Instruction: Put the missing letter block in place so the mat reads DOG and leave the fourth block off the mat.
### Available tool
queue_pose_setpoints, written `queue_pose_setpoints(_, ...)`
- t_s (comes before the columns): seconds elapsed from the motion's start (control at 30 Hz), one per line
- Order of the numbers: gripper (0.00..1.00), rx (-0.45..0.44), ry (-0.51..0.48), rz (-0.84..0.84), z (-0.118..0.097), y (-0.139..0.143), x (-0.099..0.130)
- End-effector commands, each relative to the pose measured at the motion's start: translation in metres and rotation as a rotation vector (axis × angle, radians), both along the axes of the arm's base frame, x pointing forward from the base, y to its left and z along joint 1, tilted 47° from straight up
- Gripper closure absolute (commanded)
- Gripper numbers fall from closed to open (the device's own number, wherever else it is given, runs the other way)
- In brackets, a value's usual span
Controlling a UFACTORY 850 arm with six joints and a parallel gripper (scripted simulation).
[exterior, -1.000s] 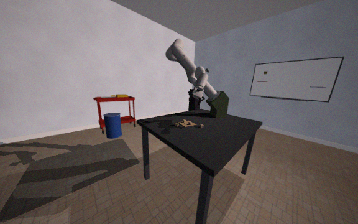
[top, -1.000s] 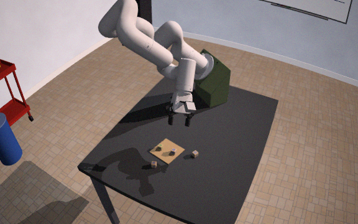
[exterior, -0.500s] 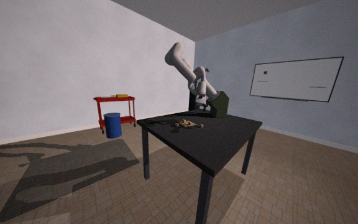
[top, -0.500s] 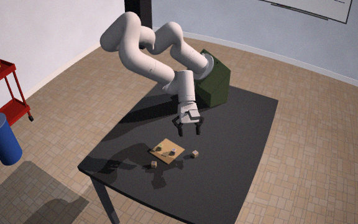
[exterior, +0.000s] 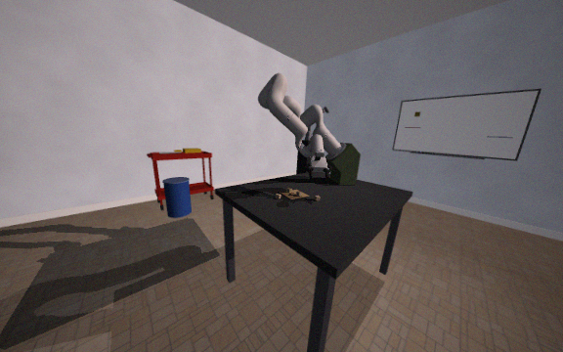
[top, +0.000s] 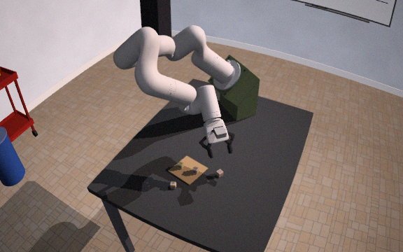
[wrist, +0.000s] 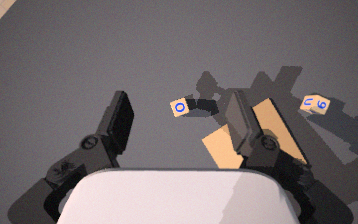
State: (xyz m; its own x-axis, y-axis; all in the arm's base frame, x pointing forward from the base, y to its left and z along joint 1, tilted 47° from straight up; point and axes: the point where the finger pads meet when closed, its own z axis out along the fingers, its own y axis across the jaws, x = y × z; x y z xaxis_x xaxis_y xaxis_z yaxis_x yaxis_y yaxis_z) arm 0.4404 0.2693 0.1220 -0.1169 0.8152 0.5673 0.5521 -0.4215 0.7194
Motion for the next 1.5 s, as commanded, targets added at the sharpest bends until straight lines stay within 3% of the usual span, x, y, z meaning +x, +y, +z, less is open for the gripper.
queue_pose_setpoints(0.0, 0.0, 0.001, 0.0, 0.002, 0.0, 0.0, 0.0)
queue_pose_setpoints(1.33, 0.0, 0.001, 0.0, 0.002, 0.0, 0.0, 0.0)
queue_pose_setpoints(1.4, 0.0, 0.004, 0.002, 0.001, 0.006, -0.006, 0.004)
queue_pose_setpoints(1.47, 0.0, 0.011, 0.007, 0.0, 0.03, -0.032, 0.017)
